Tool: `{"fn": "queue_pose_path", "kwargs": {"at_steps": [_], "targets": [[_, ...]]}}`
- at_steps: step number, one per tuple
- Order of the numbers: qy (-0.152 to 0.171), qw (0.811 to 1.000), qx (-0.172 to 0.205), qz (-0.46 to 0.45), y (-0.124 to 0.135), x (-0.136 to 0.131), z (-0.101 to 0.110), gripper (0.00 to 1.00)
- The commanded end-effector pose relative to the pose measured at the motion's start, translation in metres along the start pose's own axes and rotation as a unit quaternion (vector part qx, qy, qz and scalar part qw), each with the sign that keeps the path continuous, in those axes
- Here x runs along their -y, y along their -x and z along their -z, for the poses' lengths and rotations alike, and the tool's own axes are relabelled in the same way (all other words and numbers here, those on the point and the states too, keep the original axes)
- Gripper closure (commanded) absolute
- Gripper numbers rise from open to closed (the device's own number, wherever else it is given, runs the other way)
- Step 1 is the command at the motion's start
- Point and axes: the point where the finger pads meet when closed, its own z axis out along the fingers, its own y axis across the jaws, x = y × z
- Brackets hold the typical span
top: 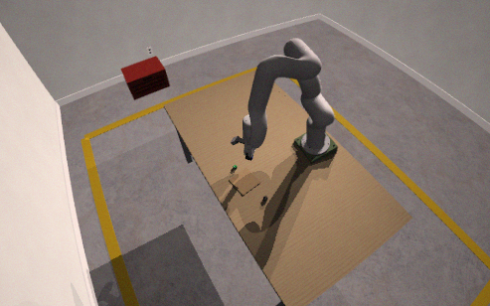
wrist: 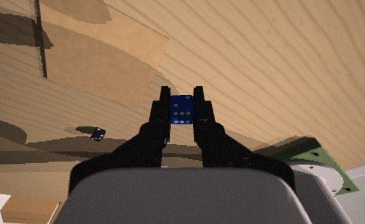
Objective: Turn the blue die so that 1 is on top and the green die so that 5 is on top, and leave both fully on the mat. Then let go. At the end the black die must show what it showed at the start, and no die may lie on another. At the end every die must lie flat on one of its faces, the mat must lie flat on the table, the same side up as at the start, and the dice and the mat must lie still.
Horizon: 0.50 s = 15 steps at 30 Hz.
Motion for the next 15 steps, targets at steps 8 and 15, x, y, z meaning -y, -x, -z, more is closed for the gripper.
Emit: {"fn": "queue_pose_path", "kwargs": {"at_steps": [8,15], "targets": [[-0.007,0.984,0.004,0.179,-0.023,0.003,-0.001,0.85],[-0.007,0.955,0.003,0.296,-0.038,0.004,-0.002,0.85]]}}
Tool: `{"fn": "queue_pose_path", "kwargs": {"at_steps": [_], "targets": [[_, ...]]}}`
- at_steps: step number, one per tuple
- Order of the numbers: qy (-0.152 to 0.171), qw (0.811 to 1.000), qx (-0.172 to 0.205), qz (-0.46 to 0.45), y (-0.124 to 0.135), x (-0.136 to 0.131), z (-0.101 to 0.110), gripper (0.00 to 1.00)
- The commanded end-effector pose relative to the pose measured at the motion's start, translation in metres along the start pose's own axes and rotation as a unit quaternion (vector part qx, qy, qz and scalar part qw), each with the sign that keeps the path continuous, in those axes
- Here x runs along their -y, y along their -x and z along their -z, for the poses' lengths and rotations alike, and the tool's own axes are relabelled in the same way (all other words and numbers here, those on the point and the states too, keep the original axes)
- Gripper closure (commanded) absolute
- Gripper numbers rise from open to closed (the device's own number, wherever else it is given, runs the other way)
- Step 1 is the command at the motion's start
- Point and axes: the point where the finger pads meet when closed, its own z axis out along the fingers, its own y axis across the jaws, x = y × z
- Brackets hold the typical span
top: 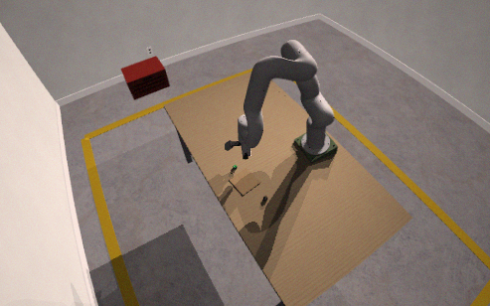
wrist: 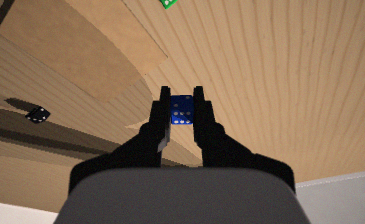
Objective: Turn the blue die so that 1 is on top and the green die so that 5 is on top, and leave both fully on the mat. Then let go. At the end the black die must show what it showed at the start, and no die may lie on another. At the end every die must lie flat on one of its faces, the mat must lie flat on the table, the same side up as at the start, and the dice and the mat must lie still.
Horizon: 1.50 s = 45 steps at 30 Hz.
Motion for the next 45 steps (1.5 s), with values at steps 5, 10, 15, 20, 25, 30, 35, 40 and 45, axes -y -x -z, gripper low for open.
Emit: {"fn": "queue_pose_path", "kwargs": {"at_steps": [5,10,15,20,25,30,35,40,45], "targets": [[-0.021,0.989,0.005,0.146,-0.017,-0.007,-0.001,0.85],[-0.021,0.981,0.004,0.194,-0.023,-0.01,-0.002,0.85],[-0.022,0.964,0.002,0.267,-0.031,-0.014,-0.003,0.85],[-0.022,0.941,0.001,0.337,-0.04,-0.018,-0.004,0.85],[-0.022,0.908,-0.001,0.419,-0.05,-0.023,-0.005,0.85],[-0.022,0.884,-0.002,0.466,-0.056,-0.027,-0.006,0.85],[-0.022,0.844,-0.004,0.536,-0.064,-0.032,-0.007,0.85],[-0.021,0.804,-0.006,0.594,-0.072,-0.037,-0.008,0.85],[-0.021,0.774,-0.007,0.633,-0.077,-0.04,-0.008,0.85]]}}
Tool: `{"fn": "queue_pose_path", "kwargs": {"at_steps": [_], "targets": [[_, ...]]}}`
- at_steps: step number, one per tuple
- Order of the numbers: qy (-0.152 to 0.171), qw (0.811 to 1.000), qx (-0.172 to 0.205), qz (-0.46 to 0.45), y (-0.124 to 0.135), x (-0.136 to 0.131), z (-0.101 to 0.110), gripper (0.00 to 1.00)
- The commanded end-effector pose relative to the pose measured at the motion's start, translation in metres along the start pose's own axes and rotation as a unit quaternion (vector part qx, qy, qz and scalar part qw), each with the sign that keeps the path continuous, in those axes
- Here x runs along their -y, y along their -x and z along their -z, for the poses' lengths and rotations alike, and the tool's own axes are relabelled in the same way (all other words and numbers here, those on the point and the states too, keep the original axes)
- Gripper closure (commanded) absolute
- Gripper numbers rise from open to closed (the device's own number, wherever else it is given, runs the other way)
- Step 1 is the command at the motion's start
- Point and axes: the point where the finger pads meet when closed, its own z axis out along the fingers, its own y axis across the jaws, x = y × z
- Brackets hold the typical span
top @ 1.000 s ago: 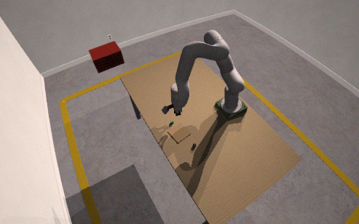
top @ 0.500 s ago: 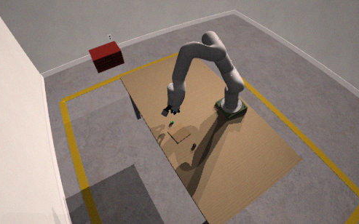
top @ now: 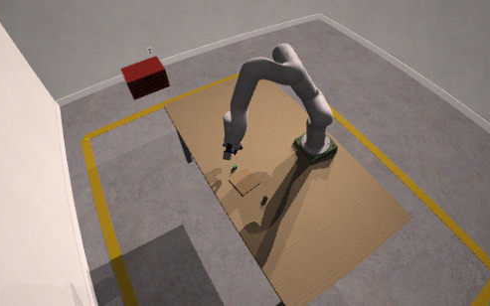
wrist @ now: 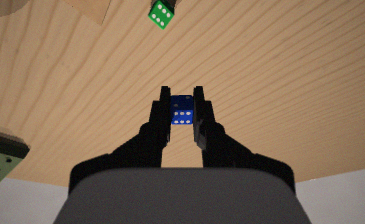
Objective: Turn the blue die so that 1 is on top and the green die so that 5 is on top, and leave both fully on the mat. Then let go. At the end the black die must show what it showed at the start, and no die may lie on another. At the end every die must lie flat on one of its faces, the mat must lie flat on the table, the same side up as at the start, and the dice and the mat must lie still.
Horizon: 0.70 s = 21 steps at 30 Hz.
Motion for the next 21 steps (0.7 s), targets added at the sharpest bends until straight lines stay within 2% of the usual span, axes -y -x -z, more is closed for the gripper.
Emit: {"fn": "queue_pose_path", "kwargs": {"at_steps": [1,9,21], "targets": [[-0.014,0.998,-0.026,0.059,0.002,-0.007,0.0,0.85],[-0.011,0.986,-0.028,0.167,0.006,-0.021,-0.002,0.85],[-0.011,0.983,-0.029,0.182,0.007,-0.022,-0.002,0.85]]}}
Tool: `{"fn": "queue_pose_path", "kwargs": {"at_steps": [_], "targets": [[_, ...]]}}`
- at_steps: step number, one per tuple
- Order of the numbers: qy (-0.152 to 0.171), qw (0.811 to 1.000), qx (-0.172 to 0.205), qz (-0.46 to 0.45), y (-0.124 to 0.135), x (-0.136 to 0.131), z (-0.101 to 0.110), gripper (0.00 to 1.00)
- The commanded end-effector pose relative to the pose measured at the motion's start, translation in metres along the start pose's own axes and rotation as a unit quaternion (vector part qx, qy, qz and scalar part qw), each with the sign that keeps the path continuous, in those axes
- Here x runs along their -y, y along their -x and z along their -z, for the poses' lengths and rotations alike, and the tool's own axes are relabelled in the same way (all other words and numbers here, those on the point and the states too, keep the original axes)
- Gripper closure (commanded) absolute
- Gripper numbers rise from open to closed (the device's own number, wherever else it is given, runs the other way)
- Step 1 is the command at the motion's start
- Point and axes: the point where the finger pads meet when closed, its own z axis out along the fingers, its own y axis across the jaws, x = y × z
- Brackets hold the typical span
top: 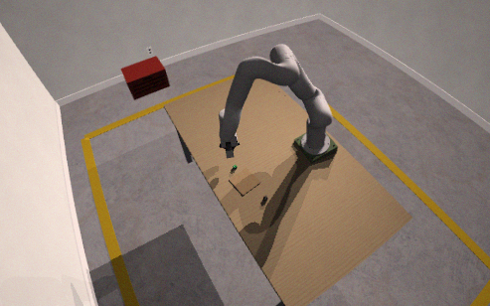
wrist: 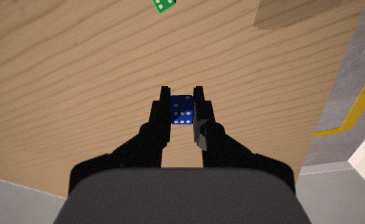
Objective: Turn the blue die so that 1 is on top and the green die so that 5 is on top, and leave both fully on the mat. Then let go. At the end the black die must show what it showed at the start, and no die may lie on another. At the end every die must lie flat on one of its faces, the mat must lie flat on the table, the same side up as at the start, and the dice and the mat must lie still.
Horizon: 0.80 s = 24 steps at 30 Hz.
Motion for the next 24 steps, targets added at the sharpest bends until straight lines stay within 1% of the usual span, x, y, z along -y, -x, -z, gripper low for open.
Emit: {"fn": "queue_pose_path", "kwargs": {"at_steps": [1,6,9,11,13,16,17,24], "targets": [[0.0,1.0,-0.008,0.001,0.0004,-0.0004,0.0005,0.85],[-0.004,1.0,-0.03,0.001,0.0015,0.0013,0.0001,0.85],[-0.003,0.998,-0.058,0.001,0.0017,0.0004,0.0005,0.85],[-0.002,0.996,-0.085,0.001,0.0023,-0.0003,0.0007,0.85],[-0.002,0.996,-0.085,0.001,0.0023,-0.0003,0.0007,0.85],[0.0,0.99,-0.143,0.001,0.0035,-0.0013,0.0011,0.85],[0.001,0.989,-0.147,0.001,0.0036,-0.0016,0.0012,0.85],[-0.001,0.974,-0.226,0.002,0.0064,0.0,-0.0006,0.85]]}}
